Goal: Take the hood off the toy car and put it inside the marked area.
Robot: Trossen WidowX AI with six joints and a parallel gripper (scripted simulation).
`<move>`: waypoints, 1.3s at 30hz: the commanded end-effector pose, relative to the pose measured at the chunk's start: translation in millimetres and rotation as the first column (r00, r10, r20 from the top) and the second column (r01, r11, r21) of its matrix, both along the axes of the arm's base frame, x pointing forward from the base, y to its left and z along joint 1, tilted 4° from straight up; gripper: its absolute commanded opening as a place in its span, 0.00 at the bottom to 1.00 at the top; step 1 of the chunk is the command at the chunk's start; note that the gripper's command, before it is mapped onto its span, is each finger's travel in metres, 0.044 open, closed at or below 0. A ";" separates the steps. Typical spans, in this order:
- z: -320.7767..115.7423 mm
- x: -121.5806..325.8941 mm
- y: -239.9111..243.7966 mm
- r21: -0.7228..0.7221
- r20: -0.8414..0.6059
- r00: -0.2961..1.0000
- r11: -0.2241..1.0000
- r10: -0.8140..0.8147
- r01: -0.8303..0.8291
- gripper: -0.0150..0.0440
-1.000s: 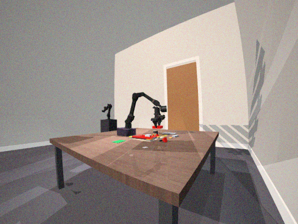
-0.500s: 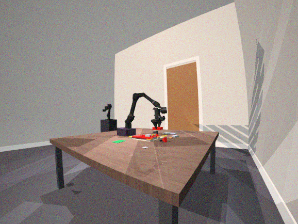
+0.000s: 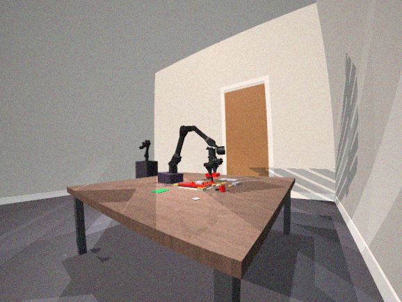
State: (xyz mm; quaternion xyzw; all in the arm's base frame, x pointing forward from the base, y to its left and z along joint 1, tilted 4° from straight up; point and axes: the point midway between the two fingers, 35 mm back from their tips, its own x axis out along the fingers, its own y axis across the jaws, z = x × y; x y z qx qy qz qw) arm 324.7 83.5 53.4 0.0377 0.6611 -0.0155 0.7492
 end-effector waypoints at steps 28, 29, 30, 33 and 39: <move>-28.6 -1.0 -1.1 -0.005 -0.009 1.000 1.000 -0.005 0.005 0.25; -28.5 -1.0 -1.1 -0.005 -0.009 1.000 1.000 -0.005 0.005 0.25; -28.5 -0.9 -1.1 -0.005 -0.009 1.000 1.000 -0.005 0.005 0.25; -28.8 -0.9 -1.1 -0.005 -0.009 1.000 1.000 -0.005 0.005 0.25; -31.2 -0.6 -1.0 -0.005 -0.009 1.000 1.000 -0.005 0.005 0.25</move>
